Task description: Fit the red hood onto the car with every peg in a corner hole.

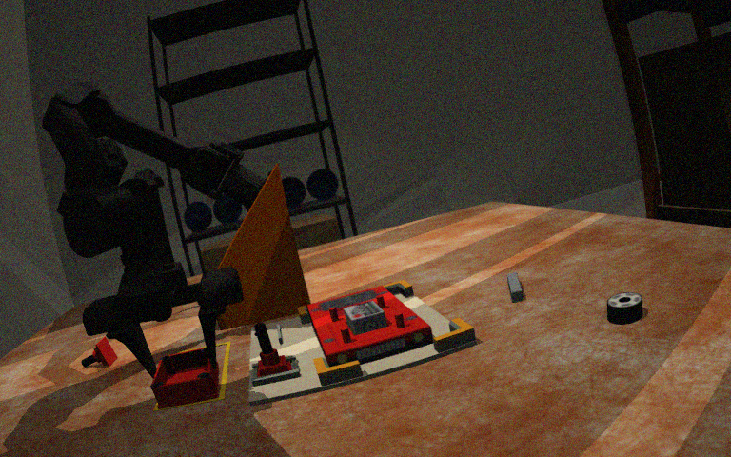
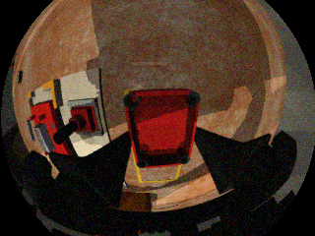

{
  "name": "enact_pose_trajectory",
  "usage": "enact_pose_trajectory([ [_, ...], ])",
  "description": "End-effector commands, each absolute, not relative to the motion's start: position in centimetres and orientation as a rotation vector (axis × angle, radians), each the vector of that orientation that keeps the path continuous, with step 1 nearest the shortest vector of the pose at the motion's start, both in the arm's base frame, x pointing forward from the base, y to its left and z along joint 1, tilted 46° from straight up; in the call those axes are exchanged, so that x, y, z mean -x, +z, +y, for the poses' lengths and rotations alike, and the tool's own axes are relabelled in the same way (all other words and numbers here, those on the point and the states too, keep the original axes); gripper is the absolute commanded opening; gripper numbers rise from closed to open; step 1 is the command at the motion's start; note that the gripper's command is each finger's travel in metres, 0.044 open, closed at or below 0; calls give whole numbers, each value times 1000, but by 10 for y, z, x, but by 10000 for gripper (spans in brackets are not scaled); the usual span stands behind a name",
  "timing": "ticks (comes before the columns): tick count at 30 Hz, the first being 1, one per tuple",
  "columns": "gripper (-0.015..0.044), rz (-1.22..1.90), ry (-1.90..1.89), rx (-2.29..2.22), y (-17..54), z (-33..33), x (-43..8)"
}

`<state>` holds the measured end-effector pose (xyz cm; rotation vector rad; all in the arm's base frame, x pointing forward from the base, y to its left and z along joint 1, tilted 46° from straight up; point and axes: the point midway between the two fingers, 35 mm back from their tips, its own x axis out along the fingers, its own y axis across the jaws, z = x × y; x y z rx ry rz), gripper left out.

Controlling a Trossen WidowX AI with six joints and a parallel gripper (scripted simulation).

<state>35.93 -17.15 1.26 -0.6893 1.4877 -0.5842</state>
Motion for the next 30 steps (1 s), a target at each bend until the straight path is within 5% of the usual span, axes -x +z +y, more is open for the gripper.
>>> enact_pose_trajectory([
  [1,157,1483,-584,689,13,-170,-360],
  [12,440,1483,-584,689,13,-170,-360],
  [30,440,1474,-558,688,60,-116,-361],
])
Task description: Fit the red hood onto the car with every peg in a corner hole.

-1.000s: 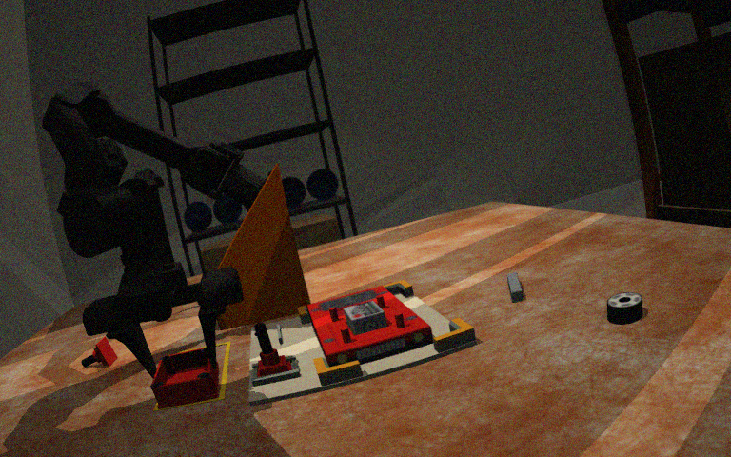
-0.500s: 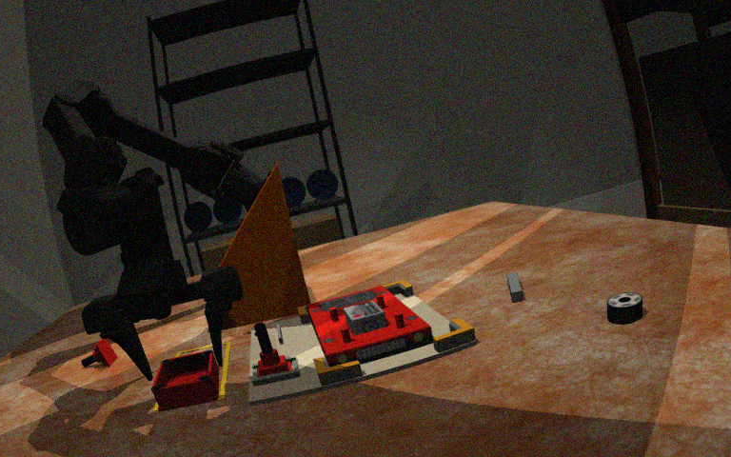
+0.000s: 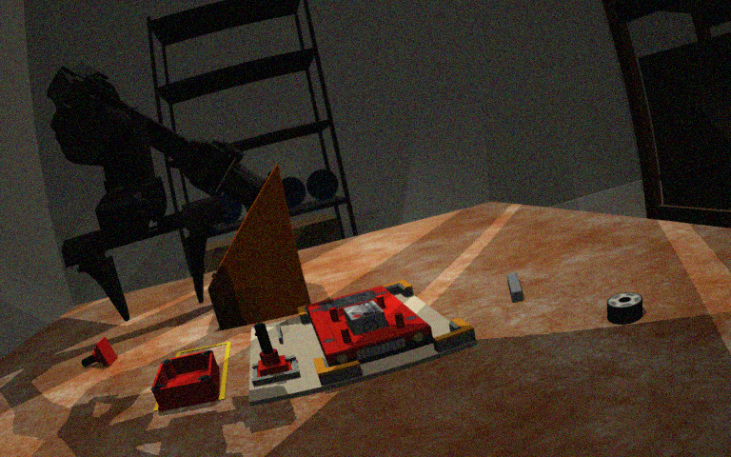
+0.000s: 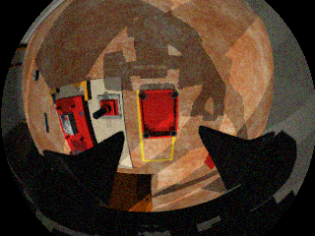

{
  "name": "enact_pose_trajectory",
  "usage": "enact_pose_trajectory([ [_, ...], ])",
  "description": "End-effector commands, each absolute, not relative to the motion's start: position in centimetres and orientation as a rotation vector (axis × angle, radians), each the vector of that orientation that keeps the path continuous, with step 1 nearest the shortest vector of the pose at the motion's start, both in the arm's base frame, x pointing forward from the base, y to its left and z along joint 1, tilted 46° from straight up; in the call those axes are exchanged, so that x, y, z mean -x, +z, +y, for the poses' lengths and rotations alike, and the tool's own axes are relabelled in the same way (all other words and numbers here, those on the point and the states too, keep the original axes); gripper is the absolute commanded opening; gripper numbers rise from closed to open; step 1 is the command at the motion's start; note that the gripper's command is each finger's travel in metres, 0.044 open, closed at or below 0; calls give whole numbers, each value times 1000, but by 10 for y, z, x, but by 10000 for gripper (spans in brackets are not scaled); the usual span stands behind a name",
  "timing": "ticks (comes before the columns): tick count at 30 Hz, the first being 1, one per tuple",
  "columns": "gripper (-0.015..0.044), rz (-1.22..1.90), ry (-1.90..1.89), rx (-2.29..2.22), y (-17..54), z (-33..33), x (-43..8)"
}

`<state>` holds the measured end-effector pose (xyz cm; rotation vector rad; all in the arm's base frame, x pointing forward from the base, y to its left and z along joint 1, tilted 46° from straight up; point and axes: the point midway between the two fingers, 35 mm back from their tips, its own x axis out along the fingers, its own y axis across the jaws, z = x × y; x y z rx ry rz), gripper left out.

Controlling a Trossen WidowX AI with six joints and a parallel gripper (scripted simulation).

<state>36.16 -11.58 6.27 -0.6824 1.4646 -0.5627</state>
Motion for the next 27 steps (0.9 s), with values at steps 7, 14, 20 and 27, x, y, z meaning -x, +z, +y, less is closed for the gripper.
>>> enact_pose_trajectory([
  [7,440,1474,-558,688,60,-116,-361],
  [14,440,1293,-387,561,16,-128,-364],
  [20,440,1002,-235,563,4,-137,-363],
  [27,440,604,-137,744,34,-135,-339],
])
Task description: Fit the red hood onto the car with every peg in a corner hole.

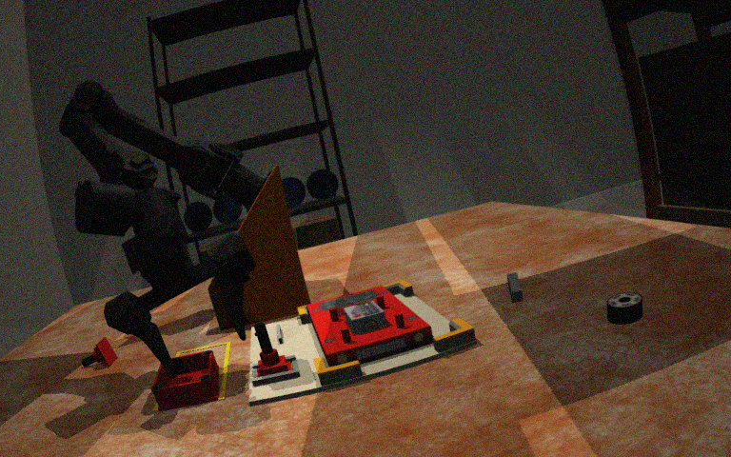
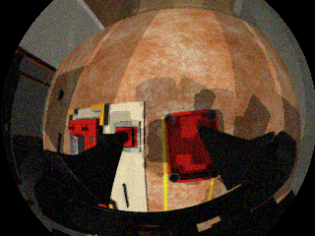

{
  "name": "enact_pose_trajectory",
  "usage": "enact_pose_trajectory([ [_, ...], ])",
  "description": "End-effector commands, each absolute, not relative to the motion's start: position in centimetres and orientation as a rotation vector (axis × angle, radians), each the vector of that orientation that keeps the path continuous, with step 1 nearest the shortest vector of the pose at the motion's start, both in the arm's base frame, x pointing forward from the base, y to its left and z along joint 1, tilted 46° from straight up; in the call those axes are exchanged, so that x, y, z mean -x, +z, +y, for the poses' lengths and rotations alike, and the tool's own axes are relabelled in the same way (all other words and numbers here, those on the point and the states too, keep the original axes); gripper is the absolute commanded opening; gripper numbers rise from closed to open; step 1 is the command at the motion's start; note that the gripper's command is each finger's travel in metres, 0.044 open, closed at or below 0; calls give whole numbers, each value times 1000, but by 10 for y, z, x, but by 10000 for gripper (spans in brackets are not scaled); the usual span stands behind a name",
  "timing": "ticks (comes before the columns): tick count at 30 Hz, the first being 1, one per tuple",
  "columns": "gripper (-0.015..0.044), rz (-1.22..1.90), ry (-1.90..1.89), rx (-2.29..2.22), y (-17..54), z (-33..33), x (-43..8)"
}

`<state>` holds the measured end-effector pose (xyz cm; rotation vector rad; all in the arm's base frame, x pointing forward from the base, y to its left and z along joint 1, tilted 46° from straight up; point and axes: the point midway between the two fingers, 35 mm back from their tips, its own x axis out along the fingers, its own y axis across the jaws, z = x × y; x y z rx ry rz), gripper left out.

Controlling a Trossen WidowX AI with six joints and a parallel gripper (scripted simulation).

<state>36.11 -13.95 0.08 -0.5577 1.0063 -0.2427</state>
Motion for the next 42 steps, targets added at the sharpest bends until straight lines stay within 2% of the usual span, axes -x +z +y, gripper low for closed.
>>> enact_pose_trajectory([
  [1,440,557,-132,777,40,-133,-334],
  [42,440,515,-130,807,33,-148,-332],
])
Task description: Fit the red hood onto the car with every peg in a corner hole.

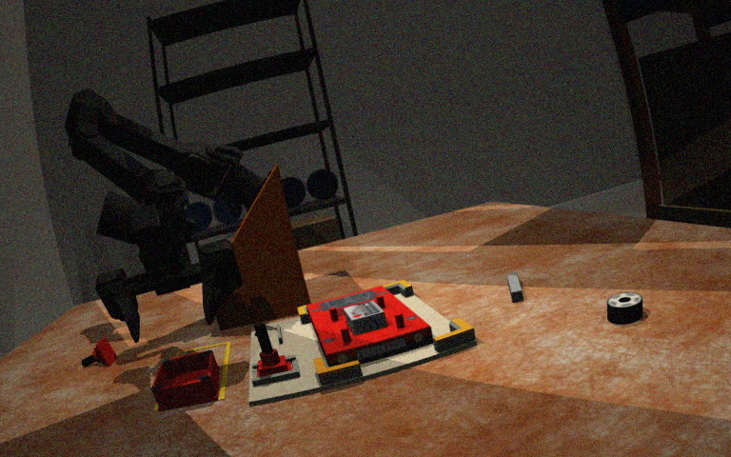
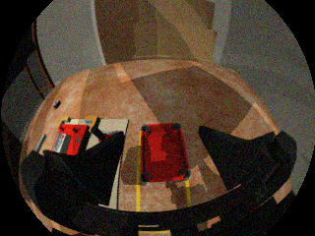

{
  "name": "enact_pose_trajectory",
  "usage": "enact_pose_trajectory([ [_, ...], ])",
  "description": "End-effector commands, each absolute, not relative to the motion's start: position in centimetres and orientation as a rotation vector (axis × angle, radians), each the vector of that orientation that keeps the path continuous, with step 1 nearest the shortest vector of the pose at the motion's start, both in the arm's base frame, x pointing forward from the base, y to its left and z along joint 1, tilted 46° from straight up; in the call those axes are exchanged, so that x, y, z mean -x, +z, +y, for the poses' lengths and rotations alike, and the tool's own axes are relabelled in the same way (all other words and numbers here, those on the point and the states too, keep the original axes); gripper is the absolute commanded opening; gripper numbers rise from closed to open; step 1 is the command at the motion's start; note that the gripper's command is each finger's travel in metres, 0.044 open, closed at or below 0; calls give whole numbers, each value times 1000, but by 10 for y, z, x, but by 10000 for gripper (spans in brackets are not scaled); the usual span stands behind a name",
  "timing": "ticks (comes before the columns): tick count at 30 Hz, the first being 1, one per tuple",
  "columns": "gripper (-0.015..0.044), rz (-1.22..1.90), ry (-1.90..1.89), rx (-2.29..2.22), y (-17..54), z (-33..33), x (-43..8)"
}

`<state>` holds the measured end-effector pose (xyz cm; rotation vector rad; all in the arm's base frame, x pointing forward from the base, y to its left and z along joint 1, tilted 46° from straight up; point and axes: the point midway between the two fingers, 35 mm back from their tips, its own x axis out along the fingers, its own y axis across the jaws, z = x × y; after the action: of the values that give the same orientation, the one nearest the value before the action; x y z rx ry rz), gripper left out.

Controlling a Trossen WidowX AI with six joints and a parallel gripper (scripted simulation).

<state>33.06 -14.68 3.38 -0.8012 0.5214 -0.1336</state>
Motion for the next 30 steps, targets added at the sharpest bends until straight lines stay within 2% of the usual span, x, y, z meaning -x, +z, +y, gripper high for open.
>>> enact_pose_trajectory([
  [1,440,515,-130,807,33,-149,-332],
  [30,440,509,-134,810,14,-170,-332],
])
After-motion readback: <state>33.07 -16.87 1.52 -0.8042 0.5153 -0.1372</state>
